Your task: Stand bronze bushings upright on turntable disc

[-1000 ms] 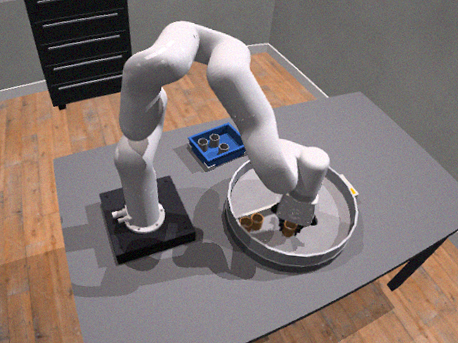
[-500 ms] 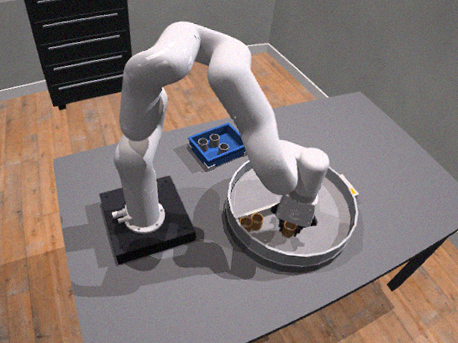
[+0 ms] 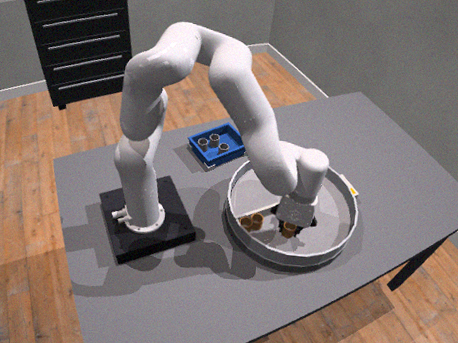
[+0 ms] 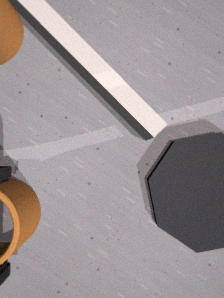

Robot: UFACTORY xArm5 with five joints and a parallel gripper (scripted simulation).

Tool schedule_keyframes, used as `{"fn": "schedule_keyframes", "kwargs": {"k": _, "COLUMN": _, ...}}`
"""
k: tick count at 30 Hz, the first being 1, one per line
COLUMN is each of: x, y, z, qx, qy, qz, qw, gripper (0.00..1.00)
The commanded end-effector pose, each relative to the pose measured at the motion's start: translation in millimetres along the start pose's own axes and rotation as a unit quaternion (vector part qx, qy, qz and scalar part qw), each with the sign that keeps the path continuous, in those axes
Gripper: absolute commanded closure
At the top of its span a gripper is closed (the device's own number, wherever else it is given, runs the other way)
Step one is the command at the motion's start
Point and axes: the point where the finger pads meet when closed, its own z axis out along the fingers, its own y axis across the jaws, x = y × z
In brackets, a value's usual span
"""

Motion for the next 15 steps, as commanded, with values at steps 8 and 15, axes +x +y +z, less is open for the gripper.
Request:
{"fn": "schedule_keyframes", "kwargs": {"k": 8, "x": 0.3, "y": 1.3, "z": -1.1, "qx": -0.002, "qy": 0.000, "qz": 0.000, "qw": 1.000, "gripper": 1.00}}
{"fn": "schedule_keyframes", "kwargs": {"k": 15, "x": 0.3, "y": 1.3, "z": -1.1, "qx": -0.002, "qy": 0.000, "qz": 0.000, "qw": 1.000, "gripper": 0.51}}
